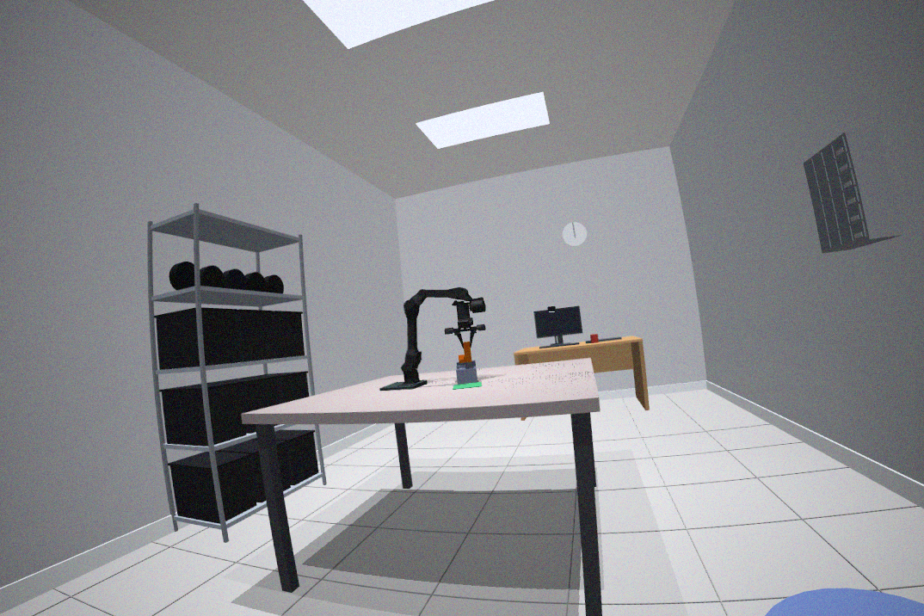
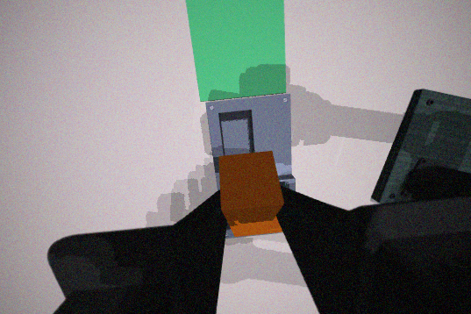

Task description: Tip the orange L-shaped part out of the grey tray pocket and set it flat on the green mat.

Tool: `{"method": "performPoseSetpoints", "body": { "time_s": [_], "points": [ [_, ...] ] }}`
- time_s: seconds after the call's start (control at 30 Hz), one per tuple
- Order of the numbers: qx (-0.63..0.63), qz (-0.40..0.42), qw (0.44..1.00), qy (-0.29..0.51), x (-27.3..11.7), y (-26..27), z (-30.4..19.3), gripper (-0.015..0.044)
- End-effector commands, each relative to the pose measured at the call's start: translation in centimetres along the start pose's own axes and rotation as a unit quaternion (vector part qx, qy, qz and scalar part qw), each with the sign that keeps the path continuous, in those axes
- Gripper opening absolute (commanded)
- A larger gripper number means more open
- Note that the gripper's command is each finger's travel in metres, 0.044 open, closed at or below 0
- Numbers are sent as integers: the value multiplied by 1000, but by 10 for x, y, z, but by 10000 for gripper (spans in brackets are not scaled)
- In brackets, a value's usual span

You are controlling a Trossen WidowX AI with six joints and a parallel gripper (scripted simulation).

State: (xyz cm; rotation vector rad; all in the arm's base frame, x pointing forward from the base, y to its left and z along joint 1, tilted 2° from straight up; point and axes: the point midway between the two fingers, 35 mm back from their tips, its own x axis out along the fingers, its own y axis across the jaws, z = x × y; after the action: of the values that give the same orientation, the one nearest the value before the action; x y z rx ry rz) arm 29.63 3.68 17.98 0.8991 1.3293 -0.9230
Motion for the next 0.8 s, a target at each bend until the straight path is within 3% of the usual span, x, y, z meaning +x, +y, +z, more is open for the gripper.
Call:
{"method": "performPoseSetpoints", "body": {
  "time_s": [0.0, 0.77],
  "points": [
    [0, 2, 1000, 0, -1, 0, 9, 0],
    [0, 2, 1000, -4, 1, -10, 107, 0]
  ]
}}
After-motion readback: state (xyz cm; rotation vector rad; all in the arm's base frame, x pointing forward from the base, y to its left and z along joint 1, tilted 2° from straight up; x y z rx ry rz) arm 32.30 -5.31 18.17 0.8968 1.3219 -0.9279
